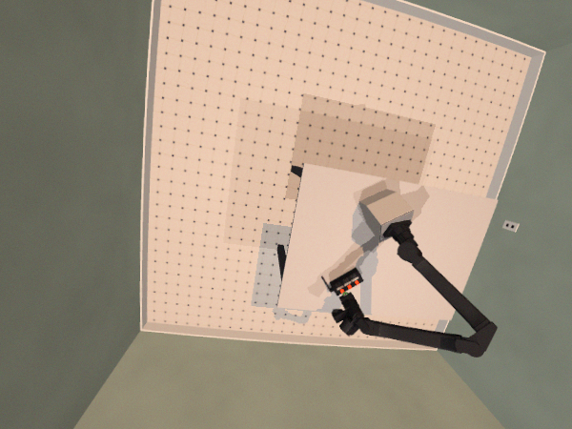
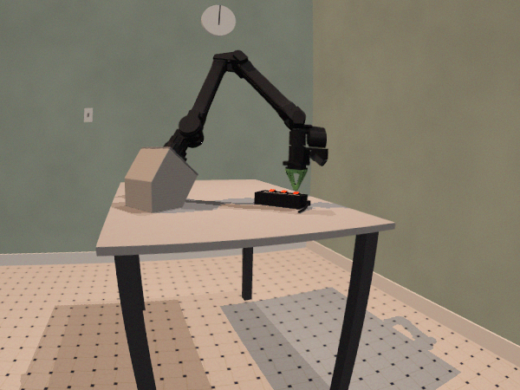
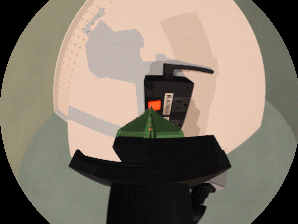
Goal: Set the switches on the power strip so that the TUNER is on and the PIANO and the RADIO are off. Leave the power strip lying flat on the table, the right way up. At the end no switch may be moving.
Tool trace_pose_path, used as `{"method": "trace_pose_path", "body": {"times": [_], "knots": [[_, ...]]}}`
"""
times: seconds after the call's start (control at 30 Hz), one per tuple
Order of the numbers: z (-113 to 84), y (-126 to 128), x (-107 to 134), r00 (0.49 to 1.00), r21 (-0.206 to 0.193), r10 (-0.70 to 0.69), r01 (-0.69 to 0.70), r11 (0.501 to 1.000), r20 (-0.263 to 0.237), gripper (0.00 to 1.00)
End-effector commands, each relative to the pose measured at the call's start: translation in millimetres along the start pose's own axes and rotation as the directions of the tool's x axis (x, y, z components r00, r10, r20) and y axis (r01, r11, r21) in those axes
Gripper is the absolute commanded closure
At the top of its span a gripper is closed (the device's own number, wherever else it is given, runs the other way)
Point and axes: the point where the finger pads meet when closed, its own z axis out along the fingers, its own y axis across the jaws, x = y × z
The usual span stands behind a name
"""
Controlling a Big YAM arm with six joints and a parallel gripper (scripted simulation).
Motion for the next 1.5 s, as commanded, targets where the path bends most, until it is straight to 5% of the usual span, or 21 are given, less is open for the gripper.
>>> {"method": "trace_pose_path", "body": {"times": [0.0,0.93,1.47], "knots": [[-6.8,8.3,-6.6,1.0,-0.01,-0.005,0.006,1.0,0.028,1.0],[-3.4,7.5,-6.3,1.0,-0.011,-0.006,0.006,1.0,0.029,1.0],[15.1,2.9,-1.1,1.0,0.0,0.0,0.0,1.0,0.005,1.0]]}}
